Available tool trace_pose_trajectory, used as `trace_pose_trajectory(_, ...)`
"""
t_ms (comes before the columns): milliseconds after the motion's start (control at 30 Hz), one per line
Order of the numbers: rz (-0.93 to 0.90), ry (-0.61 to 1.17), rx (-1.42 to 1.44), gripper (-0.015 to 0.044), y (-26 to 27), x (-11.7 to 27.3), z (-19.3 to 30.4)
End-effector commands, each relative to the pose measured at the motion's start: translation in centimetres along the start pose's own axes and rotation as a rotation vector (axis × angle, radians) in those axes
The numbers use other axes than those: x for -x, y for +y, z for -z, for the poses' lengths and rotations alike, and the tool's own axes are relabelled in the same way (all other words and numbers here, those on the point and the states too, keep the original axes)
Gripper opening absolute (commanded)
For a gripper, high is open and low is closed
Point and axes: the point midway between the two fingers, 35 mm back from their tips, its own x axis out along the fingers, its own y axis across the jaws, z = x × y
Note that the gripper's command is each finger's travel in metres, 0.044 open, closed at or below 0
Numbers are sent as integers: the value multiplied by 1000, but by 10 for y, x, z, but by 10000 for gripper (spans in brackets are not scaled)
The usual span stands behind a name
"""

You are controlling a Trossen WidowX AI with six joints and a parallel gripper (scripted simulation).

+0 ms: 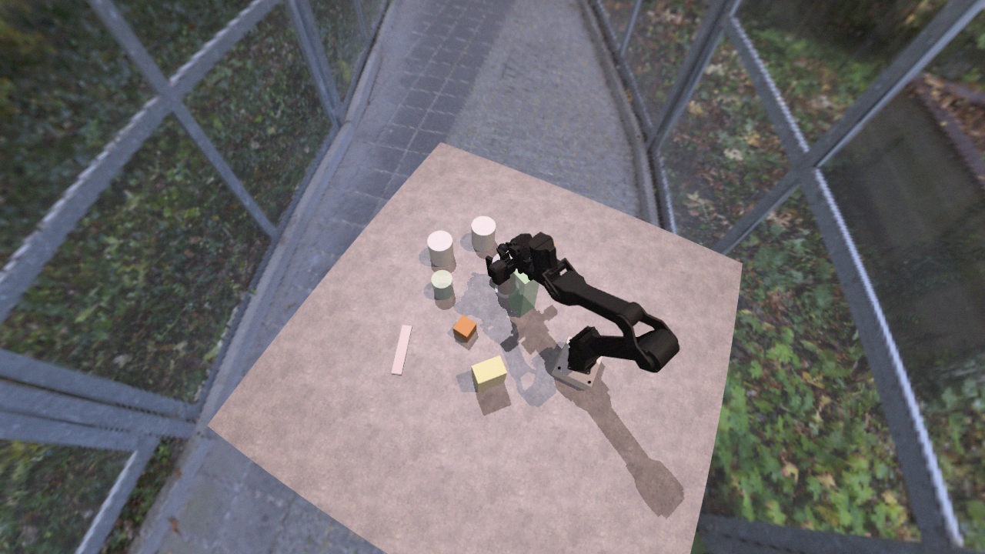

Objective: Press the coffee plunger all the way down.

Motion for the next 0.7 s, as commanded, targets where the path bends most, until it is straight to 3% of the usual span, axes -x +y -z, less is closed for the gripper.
trace_pose_trajectory(0,1,83,-3,116,0,-8,25)
trace_pose_trajectory(667,1,83,-3,116,0,-10,24)
